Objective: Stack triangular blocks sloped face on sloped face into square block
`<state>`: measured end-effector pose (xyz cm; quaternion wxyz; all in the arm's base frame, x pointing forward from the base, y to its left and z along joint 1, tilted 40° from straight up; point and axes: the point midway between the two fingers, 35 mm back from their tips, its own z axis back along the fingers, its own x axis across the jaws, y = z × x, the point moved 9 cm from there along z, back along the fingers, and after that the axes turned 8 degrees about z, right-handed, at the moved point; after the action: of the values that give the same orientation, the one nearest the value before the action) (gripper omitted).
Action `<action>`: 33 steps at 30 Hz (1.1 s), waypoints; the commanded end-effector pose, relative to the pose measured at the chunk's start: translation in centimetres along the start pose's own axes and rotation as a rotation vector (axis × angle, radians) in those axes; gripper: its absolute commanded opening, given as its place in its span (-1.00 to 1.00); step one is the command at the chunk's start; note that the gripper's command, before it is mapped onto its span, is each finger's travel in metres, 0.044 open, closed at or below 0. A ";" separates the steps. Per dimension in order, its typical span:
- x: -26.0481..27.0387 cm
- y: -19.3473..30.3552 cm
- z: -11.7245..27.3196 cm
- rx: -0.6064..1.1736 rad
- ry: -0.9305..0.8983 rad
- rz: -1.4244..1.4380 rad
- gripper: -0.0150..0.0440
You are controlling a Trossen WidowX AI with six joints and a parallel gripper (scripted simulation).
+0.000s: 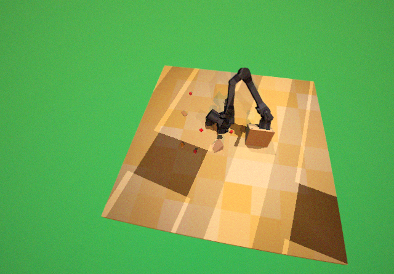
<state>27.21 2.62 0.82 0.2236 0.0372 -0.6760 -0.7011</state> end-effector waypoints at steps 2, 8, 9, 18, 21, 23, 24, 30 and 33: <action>0.0 0.1 -0.1 -0.003 -0.001 -0.005 0.40; 0.0 0.1 -0.1 -0.003 -0.001 -0.005 0.93; 0.0 0.1 -0.1 -0.003 -0.001 -0.005 1.00; 0.0 0.1 -0.1 -0.003 -0.001 -0.005 1.00; -0.1 0.0 0.0 -0.004 0.001 -0.005 1.00; -0.3 -0.1 0.3 -0.011 0.009 0.000 1.00; -0.4 -0.2 0.5 -0.016 0.016 0.003 1.00; -0.6 0.1 2.3 -0.045 0.037 0.027 1.00; -0.3 0.9 3.3 -0.052 0.037 0.039 1.00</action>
<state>26.96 3.92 0.54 0.2407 0.0349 -0.6658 -0.7053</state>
